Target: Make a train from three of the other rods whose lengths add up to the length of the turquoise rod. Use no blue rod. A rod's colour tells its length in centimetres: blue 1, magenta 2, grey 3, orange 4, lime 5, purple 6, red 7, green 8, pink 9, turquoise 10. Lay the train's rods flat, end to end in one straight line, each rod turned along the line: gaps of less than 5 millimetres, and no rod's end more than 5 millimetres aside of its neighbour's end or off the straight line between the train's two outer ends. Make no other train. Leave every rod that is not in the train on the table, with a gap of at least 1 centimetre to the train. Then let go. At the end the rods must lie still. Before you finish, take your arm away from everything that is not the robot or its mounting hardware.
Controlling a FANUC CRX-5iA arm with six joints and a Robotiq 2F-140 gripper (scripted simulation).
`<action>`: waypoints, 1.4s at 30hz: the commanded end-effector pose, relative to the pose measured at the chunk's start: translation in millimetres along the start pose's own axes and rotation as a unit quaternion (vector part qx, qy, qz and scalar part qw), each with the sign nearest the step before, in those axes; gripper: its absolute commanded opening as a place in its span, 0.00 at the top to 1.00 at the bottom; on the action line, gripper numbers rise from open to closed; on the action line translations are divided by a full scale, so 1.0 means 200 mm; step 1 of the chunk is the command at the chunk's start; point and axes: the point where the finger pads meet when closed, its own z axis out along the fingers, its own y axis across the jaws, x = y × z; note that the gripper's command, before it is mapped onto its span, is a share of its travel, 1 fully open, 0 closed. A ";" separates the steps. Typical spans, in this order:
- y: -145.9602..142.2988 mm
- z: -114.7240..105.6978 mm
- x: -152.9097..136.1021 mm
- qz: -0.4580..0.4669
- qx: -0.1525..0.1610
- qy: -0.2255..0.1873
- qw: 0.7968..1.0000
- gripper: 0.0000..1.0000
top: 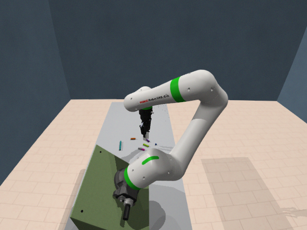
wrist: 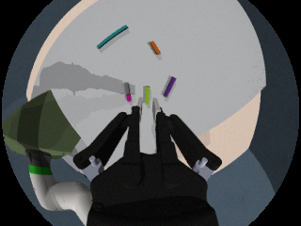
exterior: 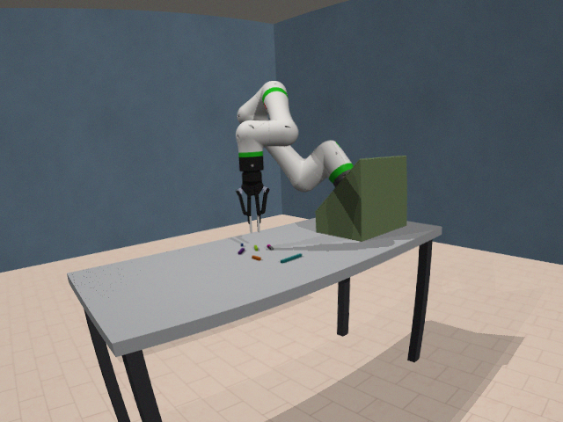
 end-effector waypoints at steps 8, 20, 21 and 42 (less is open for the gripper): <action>0.00 0.01 0.00 0.000 0.000 0.000 1.000 0.85; 0.00 0.07 0.00 0.000 0.000 0.000 1.000 0.85; 0.00 0.08 0.00 0.000 0.000 0.000 1.000 0.85; 0.00 0.22 0.00 0.000 0.000 0.000 1.000 0.85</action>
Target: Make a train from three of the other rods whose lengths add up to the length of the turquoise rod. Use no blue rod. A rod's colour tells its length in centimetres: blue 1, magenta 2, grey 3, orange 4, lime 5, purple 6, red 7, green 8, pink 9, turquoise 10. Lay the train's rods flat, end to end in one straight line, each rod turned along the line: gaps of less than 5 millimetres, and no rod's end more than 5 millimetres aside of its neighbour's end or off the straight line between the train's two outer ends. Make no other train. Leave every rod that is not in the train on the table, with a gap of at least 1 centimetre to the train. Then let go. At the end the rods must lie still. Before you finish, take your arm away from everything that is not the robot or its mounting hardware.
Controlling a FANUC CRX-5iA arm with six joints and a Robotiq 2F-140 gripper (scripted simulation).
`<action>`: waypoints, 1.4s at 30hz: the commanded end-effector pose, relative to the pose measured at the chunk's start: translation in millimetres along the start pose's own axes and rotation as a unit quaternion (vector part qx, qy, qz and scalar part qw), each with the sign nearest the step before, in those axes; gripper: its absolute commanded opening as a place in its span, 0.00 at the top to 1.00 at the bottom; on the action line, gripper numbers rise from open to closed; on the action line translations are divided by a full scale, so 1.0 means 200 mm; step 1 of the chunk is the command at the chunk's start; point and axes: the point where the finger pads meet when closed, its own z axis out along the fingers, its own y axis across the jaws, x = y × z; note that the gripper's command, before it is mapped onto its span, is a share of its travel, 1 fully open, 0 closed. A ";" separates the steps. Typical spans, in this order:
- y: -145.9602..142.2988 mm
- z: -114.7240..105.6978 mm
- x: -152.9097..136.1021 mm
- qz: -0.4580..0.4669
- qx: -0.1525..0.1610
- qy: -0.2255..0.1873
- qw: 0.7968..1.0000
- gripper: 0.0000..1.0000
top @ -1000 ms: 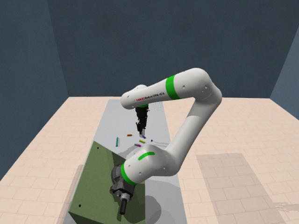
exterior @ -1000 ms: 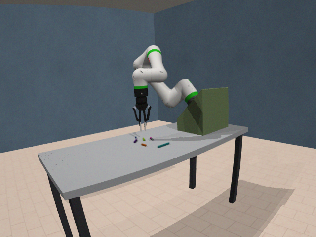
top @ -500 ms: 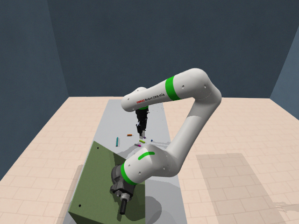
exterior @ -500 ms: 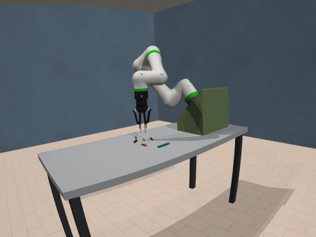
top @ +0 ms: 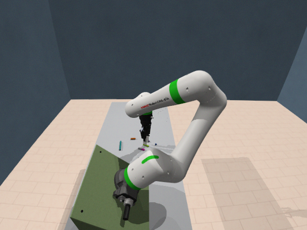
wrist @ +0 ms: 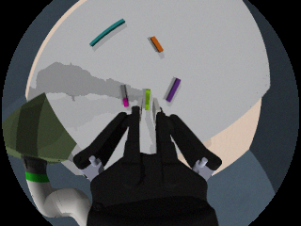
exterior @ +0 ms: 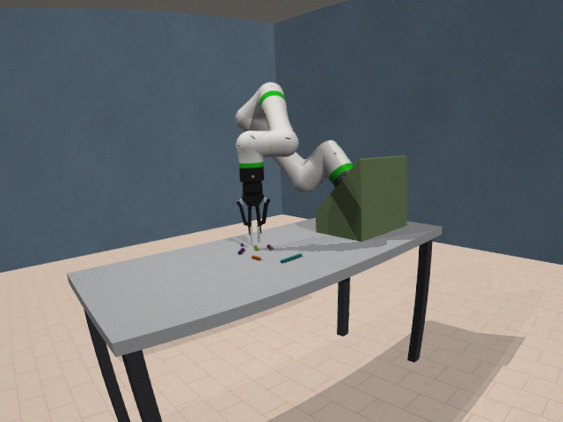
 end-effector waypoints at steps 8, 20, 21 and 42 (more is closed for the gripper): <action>0.00 0.04 0.00 0.000 0.000 0.000 1.000 0.85; 0.00 0.05 0.00 0.000 0.000 0.000 1.000 0.85; 0.00 0.05 0.00 0.000 0.000 0.000 1.000 0.85; 0.00 0.05 0.00 0.000 0.000 0.000 1.000 0.85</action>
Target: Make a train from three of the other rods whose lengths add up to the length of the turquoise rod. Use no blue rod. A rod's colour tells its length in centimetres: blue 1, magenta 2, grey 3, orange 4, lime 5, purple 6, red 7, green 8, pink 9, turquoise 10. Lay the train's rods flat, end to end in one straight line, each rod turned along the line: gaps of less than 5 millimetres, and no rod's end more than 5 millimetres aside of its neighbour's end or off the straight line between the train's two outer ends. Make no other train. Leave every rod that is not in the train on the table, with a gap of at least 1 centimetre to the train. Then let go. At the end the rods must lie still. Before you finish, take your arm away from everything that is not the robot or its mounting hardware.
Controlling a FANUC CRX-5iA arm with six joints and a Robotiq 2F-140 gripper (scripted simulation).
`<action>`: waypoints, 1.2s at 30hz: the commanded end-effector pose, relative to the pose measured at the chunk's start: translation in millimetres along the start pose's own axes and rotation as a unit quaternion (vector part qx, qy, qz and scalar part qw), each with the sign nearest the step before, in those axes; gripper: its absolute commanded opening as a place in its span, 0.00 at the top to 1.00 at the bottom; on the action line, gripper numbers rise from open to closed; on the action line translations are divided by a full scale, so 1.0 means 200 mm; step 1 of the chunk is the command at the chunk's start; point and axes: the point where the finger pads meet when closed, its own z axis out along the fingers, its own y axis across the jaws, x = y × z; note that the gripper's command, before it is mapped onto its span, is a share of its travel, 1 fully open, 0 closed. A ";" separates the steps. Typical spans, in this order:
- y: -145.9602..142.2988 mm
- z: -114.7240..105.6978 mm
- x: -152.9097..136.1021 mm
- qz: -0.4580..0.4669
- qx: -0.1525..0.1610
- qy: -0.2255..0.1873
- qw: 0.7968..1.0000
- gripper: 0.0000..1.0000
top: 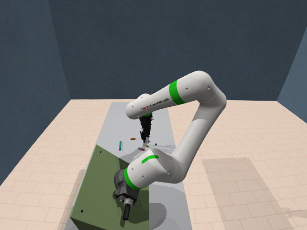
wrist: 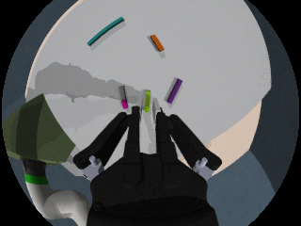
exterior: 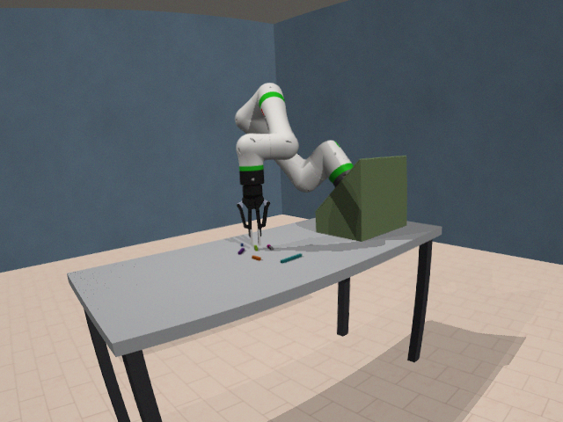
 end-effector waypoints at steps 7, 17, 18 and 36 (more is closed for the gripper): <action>0.00 0.00 0.00 0.000 0.000 0.000 1.000 0.85; 0.00 0.00 0.00 0.000 0.000 0.000 1.000 0.85; 0.00 0.00 0.00 0.000 0.000 0.000 1.000 0.85; 0.00 0.07 0.00 0.000 0.000 0.000 1.000 0.85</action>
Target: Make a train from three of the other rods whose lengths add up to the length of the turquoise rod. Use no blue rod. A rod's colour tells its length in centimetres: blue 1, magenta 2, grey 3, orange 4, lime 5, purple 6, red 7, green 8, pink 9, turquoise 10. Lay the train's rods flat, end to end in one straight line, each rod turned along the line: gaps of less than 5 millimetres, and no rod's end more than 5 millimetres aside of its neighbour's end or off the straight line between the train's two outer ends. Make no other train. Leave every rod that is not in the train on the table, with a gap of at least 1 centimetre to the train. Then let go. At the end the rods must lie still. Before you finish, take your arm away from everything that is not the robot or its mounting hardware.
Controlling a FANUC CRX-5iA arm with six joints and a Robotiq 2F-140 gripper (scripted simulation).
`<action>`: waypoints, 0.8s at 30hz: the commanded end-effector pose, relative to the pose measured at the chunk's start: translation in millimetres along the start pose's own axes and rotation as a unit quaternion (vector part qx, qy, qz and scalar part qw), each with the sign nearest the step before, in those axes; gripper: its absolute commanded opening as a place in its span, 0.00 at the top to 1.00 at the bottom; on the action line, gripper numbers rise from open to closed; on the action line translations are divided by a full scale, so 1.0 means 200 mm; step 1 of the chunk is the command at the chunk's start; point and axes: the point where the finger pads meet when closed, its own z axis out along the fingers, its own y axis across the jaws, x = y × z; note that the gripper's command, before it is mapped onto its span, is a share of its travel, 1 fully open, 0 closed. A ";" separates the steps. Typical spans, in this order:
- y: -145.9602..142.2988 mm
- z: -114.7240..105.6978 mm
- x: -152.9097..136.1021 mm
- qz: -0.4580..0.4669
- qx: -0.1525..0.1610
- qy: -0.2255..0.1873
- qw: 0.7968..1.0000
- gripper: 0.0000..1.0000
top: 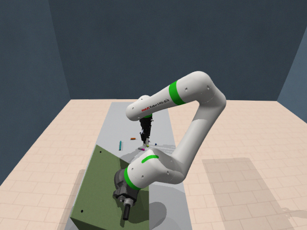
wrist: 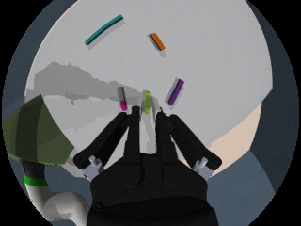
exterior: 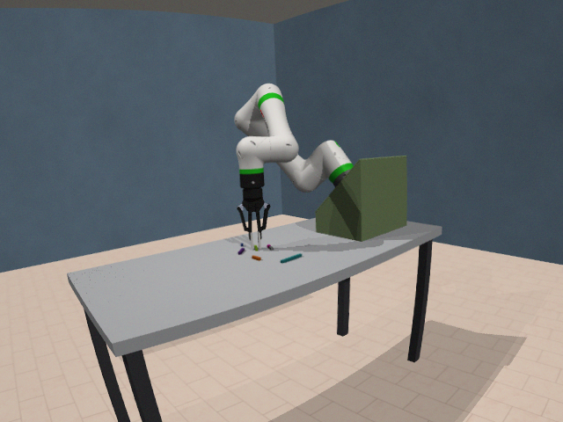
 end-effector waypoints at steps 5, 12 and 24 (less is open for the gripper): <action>0.00 0.02 0.00 0.000 0.000 0.000 1.000 0.85; 0.00 0.03 0.00 0.000 0.000 0.000 1.000 0.85; 0.00 0.03 0.00 0.000 0.000 0.000 1.000 0.85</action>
